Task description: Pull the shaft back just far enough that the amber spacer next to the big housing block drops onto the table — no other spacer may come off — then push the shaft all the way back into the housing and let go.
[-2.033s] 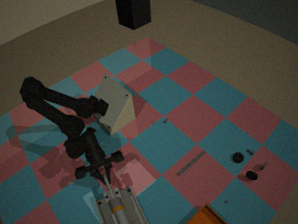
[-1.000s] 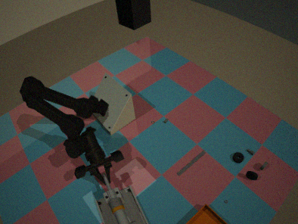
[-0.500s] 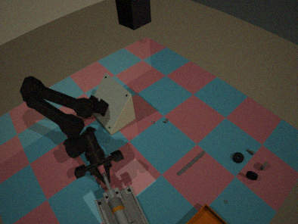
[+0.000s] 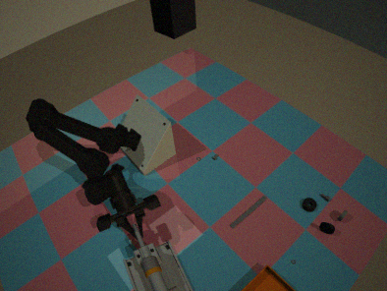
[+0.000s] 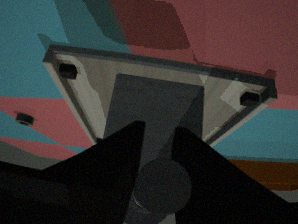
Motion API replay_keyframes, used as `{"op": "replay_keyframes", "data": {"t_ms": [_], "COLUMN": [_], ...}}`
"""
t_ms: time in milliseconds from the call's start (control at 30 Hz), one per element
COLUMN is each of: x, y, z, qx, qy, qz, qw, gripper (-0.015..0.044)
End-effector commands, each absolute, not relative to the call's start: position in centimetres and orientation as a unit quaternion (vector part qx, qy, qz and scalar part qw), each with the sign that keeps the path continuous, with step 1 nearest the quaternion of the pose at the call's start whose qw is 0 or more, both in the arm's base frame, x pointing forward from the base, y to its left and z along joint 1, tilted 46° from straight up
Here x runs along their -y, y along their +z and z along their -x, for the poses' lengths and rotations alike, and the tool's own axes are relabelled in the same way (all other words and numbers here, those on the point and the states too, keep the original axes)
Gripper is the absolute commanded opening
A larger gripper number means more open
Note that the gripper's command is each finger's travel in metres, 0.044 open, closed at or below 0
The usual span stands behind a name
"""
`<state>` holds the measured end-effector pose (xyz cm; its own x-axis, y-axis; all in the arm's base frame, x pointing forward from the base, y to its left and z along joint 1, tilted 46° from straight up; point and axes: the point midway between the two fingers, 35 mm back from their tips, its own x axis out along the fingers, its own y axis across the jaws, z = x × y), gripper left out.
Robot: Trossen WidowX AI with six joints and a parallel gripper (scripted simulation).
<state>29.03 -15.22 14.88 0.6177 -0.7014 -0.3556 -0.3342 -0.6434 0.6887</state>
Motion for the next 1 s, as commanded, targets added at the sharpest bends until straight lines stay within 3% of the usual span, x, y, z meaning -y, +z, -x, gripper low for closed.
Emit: {"op": "replay_keyframes", "data": {"t_ms": [0, 967], "x": [15.2, 15.12], "y": [14.86, 14.81], "z": [-28.97, -28.73], "qx": [0.305, 0.305], "qy": [-0.314, -0.314], "qz": [-0.851, -0.851], "qw": [0.292, 0.292], "gripper": [0.0, 0.0]}}
